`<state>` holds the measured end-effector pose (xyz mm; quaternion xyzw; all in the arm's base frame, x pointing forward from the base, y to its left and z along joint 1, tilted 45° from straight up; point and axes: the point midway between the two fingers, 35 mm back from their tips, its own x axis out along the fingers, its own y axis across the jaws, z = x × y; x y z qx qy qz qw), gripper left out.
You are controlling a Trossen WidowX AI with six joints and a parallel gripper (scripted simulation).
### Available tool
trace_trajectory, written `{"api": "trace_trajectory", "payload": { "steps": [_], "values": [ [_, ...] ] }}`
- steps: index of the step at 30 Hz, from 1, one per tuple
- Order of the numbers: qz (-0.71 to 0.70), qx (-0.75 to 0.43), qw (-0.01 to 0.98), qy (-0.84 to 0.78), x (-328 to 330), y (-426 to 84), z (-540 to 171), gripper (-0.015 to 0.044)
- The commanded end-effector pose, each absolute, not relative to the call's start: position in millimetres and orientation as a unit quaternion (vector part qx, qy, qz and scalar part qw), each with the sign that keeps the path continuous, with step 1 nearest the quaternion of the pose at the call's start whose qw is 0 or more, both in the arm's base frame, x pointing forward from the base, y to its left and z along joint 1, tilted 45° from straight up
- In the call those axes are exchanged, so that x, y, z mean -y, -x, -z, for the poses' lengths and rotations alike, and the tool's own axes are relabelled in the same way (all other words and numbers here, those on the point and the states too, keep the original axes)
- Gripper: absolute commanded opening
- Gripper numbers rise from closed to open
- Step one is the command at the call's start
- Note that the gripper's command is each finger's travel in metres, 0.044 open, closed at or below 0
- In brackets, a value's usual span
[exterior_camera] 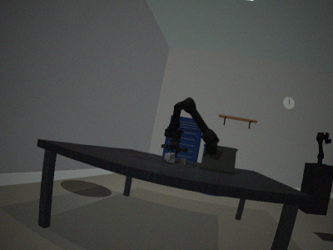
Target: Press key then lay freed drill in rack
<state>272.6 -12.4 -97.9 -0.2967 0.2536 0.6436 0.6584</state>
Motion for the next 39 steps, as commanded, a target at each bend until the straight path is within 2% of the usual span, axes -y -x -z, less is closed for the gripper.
{"api": "trace_trajectory", "payload": {
  "steps": [1, 39],
  "values": [
    [-0.643, -0.253, 0.661, 0.294, 13.7, -271.6, 96.7, 0.0],
    [-0.642, -0.253, 0.66, 0.295, 37.1, -273.9, 113.5, 0.0]
  ]
}}
